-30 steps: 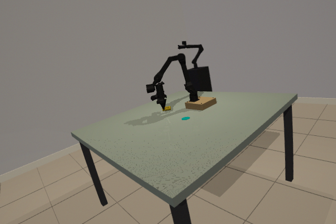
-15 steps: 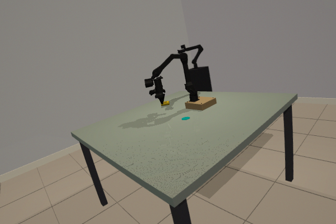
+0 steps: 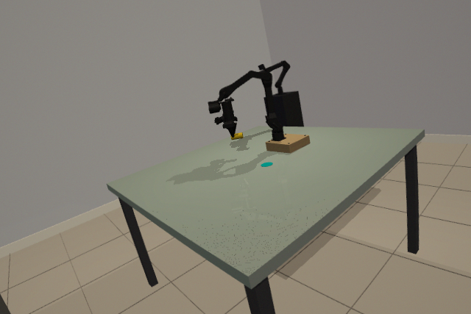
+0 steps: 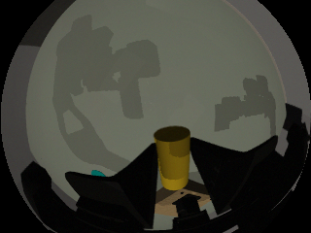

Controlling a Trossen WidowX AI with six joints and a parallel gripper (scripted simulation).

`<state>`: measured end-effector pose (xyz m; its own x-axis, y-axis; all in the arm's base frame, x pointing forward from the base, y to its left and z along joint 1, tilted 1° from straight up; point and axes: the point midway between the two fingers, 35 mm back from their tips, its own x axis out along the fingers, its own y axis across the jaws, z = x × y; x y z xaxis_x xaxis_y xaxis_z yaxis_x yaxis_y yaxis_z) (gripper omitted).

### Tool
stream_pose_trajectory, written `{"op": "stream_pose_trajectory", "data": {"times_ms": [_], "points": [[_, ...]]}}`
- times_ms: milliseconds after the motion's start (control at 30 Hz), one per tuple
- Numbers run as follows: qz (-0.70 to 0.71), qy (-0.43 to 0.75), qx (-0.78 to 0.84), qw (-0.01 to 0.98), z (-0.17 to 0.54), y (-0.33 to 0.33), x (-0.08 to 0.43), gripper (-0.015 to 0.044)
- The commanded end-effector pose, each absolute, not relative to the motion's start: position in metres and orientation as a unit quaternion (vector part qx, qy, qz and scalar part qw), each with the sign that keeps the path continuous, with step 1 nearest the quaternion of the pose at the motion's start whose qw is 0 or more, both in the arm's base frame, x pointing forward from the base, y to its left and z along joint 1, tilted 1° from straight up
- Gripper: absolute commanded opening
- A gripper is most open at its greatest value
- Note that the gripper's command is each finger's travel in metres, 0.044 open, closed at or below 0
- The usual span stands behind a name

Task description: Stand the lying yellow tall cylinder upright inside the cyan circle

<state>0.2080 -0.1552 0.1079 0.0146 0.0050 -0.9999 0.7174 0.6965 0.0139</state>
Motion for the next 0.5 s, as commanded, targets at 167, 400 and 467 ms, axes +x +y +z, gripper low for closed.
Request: {"op": "stream_pose_trajectory", "data": {"times_ms": [167, 400, 467], "points": [[-0.224, 0.664, 0.233, 0.674, 0.113, -0.139, 0.220, 0.0105], [-0.173, 0.678, 0.182, 0.690, 0.115, -0.120, 0.232, 0.0105], [-0.158, 0.682, 0.167, 0.694, 0.115, -0.115, 0.235, 0.0105]]}}
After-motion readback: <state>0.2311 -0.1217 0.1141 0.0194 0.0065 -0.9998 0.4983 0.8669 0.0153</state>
